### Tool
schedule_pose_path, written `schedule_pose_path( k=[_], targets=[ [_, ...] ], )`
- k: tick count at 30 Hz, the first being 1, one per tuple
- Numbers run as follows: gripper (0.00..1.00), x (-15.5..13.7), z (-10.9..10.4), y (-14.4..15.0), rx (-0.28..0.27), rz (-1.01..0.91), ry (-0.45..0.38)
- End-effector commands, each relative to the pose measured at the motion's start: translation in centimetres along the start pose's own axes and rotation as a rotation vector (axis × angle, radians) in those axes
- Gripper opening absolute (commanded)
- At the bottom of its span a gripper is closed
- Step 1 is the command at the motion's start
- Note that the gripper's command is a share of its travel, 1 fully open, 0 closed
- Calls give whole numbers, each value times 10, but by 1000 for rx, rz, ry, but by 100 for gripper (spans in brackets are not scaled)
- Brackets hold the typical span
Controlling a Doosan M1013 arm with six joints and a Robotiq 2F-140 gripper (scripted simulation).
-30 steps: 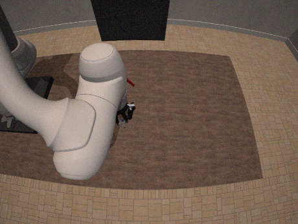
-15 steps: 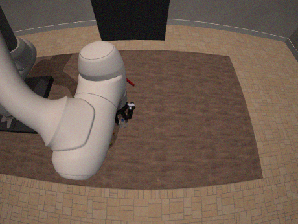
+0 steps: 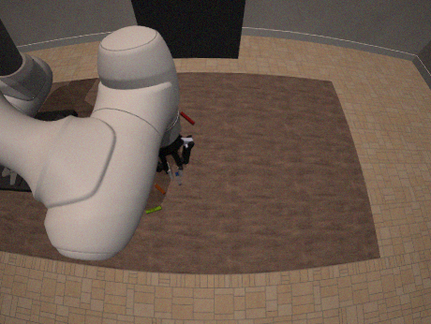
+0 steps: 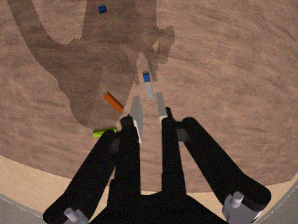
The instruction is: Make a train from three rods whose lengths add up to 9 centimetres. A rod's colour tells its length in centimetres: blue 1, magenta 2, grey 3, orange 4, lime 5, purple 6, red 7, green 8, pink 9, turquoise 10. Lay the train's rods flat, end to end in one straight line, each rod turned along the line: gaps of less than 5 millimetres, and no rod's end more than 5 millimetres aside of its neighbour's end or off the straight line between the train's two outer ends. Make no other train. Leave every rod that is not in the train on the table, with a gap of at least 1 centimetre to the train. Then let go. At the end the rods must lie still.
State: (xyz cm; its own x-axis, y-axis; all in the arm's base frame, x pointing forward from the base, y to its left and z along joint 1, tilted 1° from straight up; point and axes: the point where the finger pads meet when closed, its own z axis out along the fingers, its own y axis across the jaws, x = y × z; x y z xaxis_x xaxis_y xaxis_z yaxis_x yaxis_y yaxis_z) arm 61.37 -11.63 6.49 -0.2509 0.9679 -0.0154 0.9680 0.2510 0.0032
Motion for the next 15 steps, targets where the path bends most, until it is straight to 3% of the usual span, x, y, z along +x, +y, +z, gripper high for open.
schedule_pose_path(
  k=[1, 11, 12, 15],
  targets=[
    [15, 0, -17, 0, 0, 0, 0],
    [15, 0, -29, 0, 0, 0, 0],
    [100, 0, -29, 0, 0, 0, 0],
    [100, 0, -29, 0, 0, 0, 0]
  ],
)
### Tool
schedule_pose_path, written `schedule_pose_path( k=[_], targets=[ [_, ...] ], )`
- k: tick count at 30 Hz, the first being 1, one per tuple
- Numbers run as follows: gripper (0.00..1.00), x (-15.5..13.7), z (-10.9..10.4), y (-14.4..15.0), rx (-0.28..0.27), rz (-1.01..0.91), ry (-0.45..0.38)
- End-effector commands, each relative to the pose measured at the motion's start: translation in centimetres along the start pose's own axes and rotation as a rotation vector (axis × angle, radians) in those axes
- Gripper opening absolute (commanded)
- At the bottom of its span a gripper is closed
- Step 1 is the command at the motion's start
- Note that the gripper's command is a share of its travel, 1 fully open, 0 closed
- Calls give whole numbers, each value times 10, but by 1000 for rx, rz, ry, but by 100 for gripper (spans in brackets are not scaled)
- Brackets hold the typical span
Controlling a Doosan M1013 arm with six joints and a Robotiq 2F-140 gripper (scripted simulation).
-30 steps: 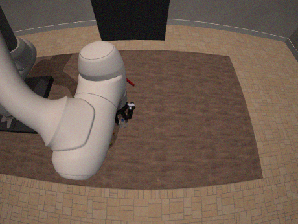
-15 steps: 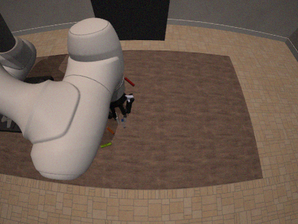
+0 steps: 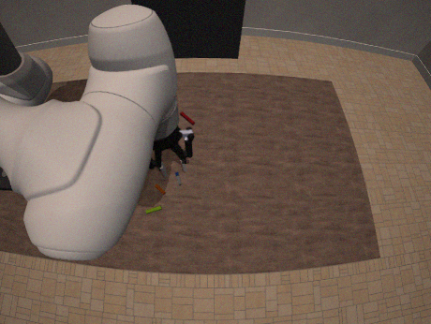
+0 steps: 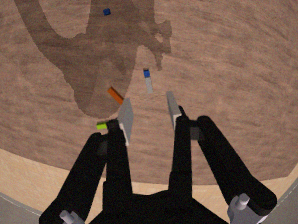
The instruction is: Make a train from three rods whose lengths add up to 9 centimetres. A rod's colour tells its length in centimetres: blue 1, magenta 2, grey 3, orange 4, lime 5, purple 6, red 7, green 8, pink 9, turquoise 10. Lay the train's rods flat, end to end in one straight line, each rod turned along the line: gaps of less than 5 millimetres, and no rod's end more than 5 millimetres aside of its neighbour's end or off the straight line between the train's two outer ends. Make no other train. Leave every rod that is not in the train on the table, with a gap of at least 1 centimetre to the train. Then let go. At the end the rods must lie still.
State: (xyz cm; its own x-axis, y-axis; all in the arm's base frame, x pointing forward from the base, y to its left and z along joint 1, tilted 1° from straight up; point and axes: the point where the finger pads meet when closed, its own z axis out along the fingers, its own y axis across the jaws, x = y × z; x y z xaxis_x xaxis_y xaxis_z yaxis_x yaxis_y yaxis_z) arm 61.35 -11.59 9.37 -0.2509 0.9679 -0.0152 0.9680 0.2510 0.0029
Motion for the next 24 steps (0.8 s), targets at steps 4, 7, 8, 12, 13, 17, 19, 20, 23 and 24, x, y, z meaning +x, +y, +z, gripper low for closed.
schedule_pose_path(
  k=[4, 7, 8, 12, 13, 17, 19, 20, 23, 24],
  targets=[
    [100, 0, 0, 0, 0, 0, 0],
    [100, 0, 0, 0, 0, 0, 0],
    [100, 0, 0, 0, 0, 0, 0],
    [100, 0, 0, 0, 0, 0, 0],
    [100, 0, 0, 0, 0, 0, 0],
    [100, 0, 0, 0, 0, 0, 0],
    [100, -1, 0, -1, 0, -11, 0],
    [100, -1, 0, -2, 0, -26, 0],
    [100, -2, 1, -3, 0, -47, 0],
    [100, -4, 1, -5, 0, -78, 0]
  ],
)
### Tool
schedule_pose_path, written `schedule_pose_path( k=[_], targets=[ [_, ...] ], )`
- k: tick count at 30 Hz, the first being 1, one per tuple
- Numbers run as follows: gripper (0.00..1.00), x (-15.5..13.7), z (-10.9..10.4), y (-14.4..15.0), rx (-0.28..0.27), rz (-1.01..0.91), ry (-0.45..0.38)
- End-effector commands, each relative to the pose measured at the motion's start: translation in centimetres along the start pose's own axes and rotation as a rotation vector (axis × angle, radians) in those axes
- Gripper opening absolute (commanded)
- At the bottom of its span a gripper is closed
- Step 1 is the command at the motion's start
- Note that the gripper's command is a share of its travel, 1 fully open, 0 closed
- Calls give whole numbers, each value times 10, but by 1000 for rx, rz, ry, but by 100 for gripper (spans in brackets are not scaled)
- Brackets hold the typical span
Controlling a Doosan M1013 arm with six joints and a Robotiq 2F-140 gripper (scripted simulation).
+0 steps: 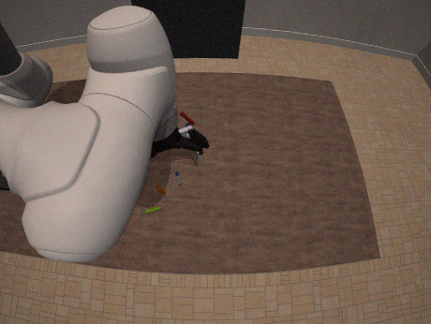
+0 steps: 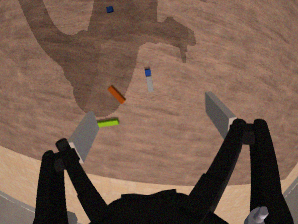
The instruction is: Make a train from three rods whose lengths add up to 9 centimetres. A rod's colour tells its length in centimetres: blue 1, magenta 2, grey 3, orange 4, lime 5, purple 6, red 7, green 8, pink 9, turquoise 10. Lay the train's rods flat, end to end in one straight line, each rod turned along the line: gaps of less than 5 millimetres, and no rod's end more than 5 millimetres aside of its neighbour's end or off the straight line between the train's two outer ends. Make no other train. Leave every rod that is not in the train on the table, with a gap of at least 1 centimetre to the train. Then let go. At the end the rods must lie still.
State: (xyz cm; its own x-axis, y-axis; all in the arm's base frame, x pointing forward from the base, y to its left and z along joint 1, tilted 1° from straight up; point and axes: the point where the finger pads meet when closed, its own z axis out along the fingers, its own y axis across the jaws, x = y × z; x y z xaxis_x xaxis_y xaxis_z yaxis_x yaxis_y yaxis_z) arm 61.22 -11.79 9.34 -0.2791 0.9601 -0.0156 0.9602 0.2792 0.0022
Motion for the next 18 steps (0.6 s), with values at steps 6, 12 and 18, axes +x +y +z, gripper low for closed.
schedule_pose_path(
  k=[6, 12, 18],
  targets=[
    [100, -14, 4, -18, 0, -291, 0],
    [100, -23, 7, -31, 0, -501, 0],
    [100, -32, 9, -43, 0, -688, 0]
  ],
)
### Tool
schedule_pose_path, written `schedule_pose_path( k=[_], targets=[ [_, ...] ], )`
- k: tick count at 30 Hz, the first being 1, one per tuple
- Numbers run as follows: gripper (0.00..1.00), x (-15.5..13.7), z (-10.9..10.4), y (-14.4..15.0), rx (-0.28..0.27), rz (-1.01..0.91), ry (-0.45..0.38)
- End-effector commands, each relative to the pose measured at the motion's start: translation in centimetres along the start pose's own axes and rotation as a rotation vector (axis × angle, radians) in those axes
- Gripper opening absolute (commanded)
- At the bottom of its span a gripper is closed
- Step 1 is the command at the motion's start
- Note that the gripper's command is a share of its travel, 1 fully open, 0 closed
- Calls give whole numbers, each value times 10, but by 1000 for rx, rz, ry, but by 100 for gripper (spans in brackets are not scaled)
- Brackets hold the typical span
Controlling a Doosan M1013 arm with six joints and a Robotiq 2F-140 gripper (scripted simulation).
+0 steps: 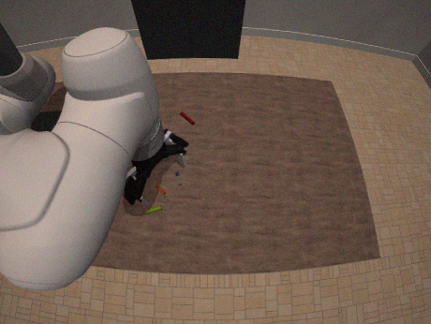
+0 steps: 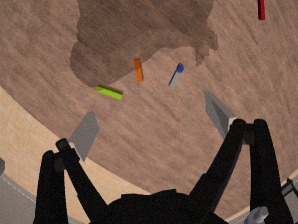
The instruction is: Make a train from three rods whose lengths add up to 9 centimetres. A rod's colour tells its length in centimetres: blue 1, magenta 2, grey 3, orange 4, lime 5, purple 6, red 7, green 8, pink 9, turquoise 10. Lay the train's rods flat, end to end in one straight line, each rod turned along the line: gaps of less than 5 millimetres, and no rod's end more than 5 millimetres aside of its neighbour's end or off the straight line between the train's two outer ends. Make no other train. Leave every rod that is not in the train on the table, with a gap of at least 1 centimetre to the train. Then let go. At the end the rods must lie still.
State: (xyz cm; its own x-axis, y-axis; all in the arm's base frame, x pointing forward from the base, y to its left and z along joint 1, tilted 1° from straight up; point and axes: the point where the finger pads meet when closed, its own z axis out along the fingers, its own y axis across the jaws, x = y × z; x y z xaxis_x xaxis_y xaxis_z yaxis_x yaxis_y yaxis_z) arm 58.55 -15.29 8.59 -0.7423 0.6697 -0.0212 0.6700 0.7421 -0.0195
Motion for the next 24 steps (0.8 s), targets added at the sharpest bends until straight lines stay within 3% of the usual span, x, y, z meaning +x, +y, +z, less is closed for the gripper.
schedule_pose_path(
  k=[1, 24],
  targets=[
    [100, -1, 2, -12, -14, -167, 6],
    [100, 2, 13, -70, -15, -941, 0]
  ],
)
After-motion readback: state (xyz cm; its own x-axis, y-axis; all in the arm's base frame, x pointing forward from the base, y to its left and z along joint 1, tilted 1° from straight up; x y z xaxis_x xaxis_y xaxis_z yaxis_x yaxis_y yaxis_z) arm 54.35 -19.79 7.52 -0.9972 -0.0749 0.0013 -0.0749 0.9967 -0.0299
